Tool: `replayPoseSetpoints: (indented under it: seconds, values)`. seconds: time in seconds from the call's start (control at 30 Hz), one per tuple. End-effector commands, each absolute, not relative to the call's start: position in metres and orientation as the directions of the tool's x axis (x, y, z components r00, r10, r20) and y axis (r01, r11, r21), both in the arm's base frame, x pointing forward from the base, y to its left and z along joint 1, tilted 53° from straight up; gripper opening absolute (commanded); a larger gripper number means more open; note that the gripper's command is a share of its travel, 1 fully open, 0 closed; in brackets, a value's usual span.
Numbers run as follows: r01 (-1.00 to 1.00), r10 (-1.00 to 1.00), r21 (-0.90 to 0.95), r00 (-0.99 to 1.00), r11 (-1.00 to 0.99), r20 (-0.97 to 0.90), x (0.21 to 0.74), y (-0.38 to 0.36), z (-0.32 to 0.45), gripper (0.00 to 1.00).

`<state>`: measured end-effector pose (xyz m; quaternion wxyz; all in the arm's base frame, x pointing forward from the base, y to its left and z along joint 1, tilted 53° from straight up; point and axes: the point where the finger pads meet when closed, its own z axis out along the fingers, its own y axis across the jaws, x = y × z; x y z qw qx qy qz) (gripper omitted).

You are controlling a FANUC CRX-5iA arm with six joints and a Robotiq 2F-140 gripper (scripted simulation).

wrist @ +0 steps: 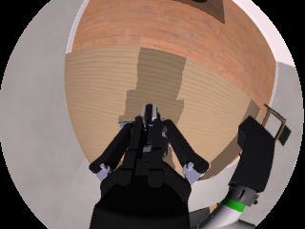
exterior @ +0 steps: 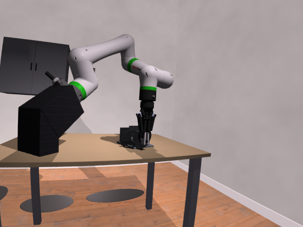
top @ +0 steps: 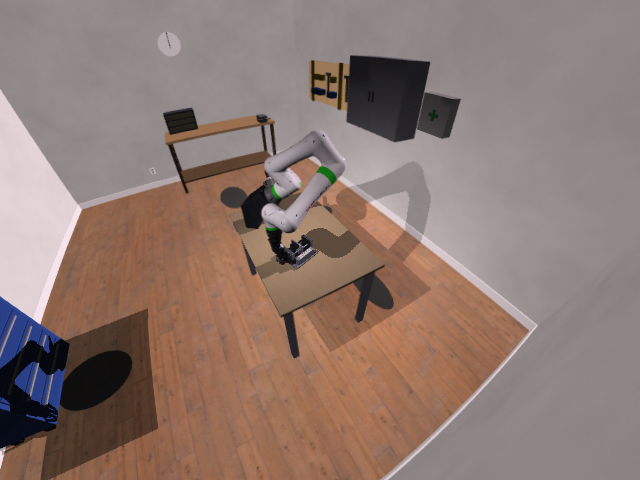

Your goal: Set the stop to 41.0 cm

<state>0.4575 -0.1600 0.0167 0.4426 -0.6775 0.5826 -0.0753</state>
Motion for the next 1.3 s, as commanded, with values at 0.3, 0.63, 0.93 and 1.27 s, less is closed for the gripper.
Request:
replayPoseSetpoints:
  seconds: [0.3, 0.63, 0.93, 1.27]
  values:
    - [-0.722, -0.856, -0.688, 0.31, 0.071, -0.413, 0.479, -0.156, 0.024, 0.04]
    - [-0.722, -0.856, -0.688, 0.31, 0.071, -0.413, 0.493, -0.159, 0.041, 0.04]
    - [-0.722, -0.856, -0.688, 0.31, 0.071, -0.413, 0.494, -0.167, 0.058, 0.04]
    - [-0.722, -0.856, -0.688, 0.31, 0.071, -0.413, 0.481, -0.18, 0.075, 0.04]
